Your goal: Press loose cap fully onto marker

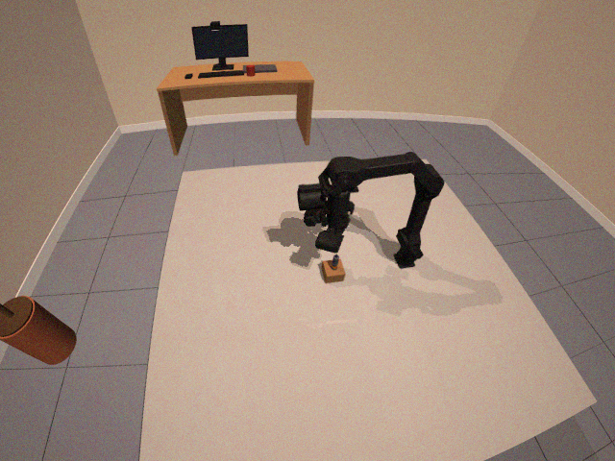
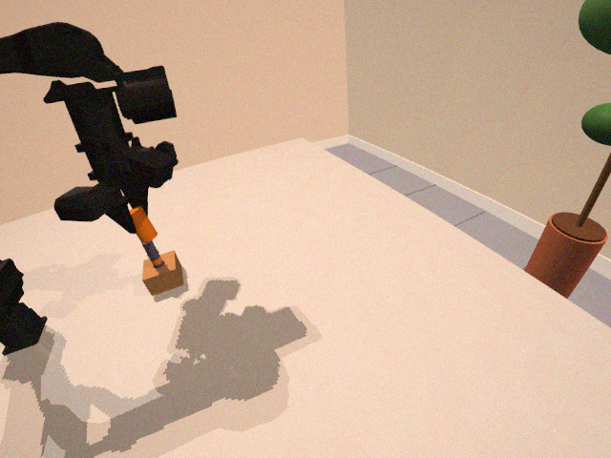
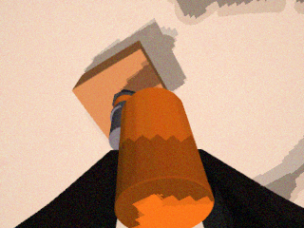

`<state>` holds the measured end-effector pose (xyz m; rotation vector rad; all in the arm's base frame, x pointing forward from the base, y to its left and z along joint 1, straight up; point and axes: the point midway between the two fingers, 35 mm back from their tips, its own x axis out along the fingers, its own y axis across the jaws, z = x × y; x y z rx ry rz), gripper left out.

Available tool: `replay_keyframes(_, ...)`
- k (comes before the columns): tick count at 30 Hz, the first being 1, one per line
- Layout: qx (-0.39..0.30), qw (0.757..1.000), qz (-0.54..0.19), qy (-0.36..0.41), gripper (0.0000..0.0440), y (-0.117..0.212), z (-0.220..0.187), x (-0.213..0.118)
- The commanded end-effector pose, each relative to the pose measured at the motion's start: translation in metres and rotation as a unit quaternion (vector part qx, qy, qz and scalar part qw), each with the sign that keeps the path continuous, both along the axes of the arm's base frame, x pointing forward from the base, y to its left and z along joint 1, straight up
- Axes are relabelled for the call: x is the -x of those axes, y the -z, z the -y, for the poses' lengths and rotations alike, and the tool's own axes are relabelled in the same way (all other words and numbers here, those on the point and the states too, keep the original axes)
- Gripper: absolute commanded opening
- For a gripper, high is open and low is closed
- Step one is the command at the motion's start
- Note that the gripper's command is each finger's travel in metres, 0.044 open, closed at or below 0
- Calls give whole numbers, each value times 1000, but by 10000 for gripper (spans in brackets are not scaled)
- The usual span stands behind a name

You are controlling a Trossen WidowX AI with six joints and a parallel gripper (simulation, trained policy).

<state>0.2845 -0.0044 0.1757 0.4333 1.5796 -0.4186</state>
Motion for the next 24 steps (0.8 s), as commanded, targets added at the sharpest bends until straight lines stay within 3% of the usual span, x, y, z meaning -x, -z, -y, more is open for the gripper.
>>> replay_keyframes(1, -3, 1000, -1, -5, 0, -5, -11, 3)
replay_keyframes(24, -2, 999, -43, -25, 0, 21, -26, 14)
